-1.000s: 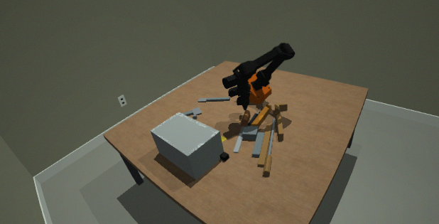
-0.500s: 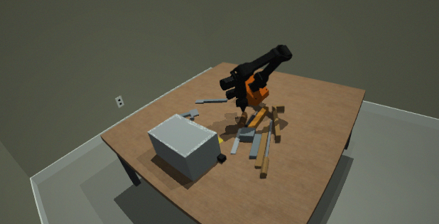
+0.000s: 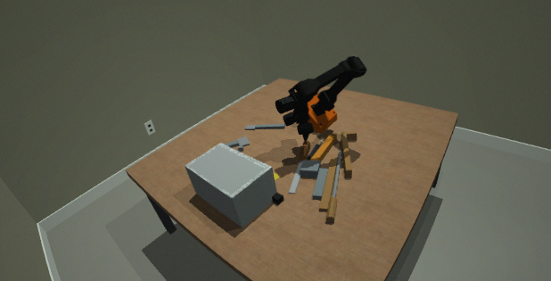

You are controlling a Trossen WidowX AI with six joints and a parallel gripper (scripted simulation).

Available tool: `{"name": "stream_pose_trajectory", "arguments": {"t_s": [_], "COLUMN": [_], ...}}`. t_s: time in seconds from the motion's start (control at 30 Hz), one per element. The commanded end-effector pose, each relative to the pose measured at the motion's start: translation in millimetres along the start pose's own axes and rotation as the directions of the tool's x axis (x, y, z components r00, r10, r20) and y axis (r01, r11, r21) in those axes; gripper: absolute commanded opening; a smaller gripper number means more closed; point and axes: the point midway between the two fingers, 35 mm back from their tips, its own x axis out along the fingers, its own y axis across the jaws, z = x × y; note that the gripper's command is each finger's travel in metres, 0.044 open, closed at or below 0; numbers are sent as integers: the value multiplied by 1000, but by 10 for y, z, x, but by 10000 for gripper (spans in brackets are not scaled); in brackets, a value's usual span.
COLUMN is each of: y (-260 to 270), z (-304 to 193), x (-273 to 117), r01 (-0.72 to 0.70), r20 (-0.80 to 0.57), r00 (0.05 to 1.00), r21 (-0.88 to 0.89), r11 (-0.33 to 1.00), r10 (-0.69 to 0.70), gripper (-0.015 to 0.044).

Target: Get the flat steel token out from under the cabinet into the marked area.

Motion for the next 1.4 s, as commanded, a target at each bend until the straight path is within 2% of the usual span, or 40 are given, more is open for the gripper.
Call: {"name": "stream_pose_trajectory", "arguments": {"t_s": [0.0, 1.37], "y": [0, 1], "z": [0, 0], "x": [-2, -3], "r01": [1, 1], "r20": [1, 1], "r00": [1000, 1000], "r21": [-32, -346], "r11": [1000, 938], "r10": [-1, -1], "gripper": [270, 270]}}
